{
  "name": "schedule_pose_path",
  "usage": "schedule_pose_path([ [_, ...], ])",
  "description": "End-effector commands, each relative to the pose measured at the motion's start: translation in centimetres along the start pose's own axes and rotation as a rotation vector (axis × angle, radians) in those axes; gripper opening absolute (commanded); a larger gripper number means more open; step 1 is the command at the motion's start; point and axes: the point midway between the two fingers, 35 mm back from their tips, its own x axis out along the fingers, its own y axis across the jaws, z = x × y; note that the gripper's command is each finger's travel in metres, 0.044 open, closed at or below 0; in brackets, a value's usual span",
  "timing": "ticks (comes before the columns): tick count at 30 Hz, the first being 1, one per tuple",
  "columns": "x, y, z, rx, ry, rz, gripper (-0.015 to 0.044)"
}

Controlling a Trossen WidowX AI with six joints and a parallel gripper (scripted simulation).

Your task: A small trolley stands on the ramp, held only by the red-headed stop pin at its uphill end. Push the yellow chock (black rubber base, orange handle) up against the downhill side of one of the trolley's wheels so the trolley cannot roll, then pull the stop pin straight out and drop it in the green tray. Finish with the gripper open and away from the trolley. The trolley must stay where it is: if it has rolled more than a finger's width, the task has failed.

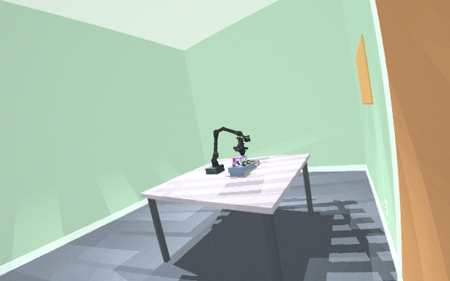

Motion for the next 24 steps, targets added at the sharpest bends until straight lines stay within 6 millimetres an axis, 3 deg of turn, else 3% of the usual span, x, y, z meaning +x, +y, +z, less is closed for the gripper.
schedule_pose_path([
  [1, 1.2, 0.1, 0.0, -0.006, 0.001, 0.006, 0.0],
  [10, 3.3, 0.3, 0.0, -0.006, 0.001, 0.006, 0.0],
  [24, 3.2, 1.2, 0.0, -0.006, 0.001, 0.007, 0.0],
])
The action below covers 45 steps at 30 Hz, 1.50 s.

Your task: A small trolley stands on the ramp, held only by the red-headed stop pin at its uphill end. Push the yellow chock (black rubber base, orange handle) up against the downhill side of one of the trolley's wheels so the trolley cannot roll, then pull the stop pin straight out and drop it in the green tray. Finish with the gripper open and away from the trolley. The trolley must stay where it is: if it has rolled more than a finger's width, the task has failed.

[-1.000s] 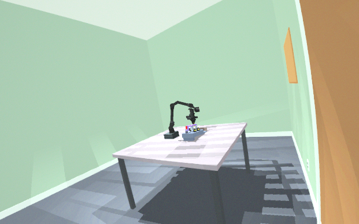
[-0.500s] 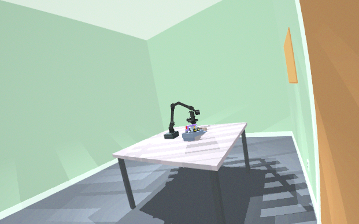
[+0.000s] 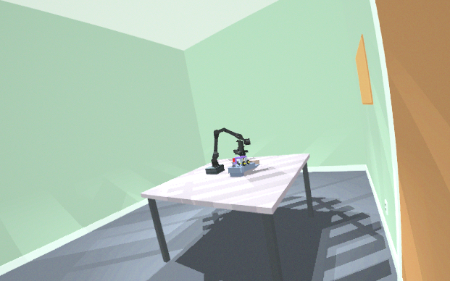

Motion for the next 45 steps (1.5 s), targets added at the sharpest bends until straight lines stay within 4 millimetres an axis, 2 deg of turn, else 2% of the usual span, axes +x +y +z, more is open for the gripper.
schedule_pose_path([
  [1, 0.0, 0.5, 0.0, -0.005, 0.004, 0.004, 0.0],
  [27, -0.1, 2.8, 0.0, -0.005, 0.004, 0.007, 0.0],
  [28, -0.1, 2.4, 0.0, -0.001, 0.001, 0.001, 0.0],
  [36, -0.1, 2.4, 0.0, -0.001, 0.001, 0.001, 0.0],
  [43, -0.1, 2.4, 0.0, -0.001, 0.001, 0.001, 0.0184],
  [45, -0.1, 2.4, 0.0, -0.001, 0.001, 0.001, 0.019],
])
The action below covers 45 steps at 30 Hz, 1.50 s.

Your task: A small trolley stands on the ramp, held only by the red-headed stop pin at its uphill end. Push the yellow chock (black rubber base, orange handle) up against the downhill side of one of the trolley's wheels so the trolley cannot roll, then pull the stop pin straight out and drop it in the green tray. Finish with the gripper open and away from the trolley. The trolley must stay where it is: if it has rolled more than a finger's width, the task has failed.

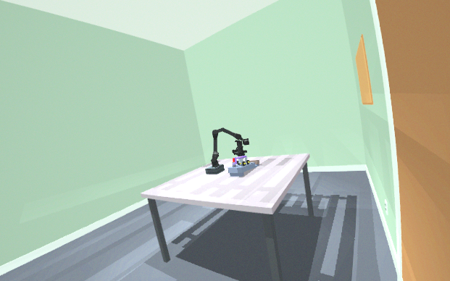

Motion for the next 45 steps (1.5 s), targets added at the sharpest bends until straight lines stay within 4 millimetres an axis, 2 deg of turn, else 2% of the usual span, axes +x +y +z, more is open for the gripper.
schedule_pose_path([
  [1, 0.0, 0.0, 0.0, 0.001, 0.001, 0.0, 0.019],
  [22, -6.0, -0.1, 0.0, -0.003, 0.004, 0.004, 0.019],
  [23, -5.1, -0.1, 0.2, -0.009, -0.003, 0.002, 0.0216],
  [26, -5.1, -0.1, 0.2, -0.009, -0.003, 0.002, 0.0295],
  [27, -5.3, 0.0, 0.0, -0.006, 0.004, 0.003, 0.0269],
  [30, -7.3, 1.7, -1.3, 0.058, 0.086, 0.01, 0.019],
  [37, -7.5, 6.0, -2.8, 0.44, 0.094, 0.045, 0.019],
  [45, -7.9, 12.8, -4.0, 1.022, 0.121, 0.102, 0.019],
])
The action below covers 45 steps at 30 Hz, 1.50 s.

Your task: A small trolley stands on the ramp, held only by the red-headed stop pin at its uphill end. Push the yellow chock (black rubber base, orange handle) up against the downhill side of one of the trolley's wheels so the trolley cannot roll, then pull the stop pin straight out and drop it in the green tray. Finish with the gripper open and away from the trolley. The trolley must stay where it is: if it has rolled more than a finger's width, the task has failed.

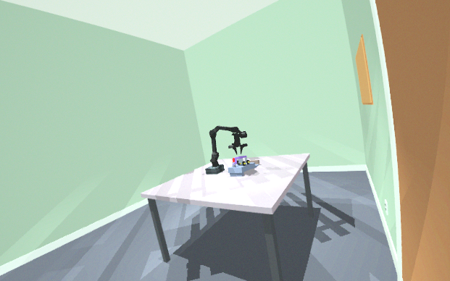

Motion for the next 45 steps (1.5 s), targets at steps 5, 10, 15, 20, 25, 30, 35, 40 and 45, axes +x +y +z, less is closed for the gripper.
schedule_pose_path([
  [5, 0.2, 4.9, -5.4, 0.6, 0.054, 0.075, 0.019],
  [10, 0.3, 6.6, -6.7, 0.778, 0.073, 0.097, 0.019],
  [15, 0.3, 6.6, -6.7, 0.778, 0.073, 0.097, 0.019],
  [20, 0.4, 6.6, -6.7, 0.778, 0.073, 0.097, 0.019],
  [25, 1.1, 6.7, -6.7, 0.778, 0.074, 0.097, 0.019],
  [30, 1.9, 6.8, -6.8, 0.778, 0.074, 0.097, 0.019],
  [35, 2.6, 6.9, -6.8, 0.778, 0.074, 0.097, 0.019],
  [40, 3.2, 7.0, -6.8, 0.778, 0.074, 0.097, 0.019],
  [45, 3.4, 7.0, -6.8, 0.778, 0.074, 0.097, 0.019],
])
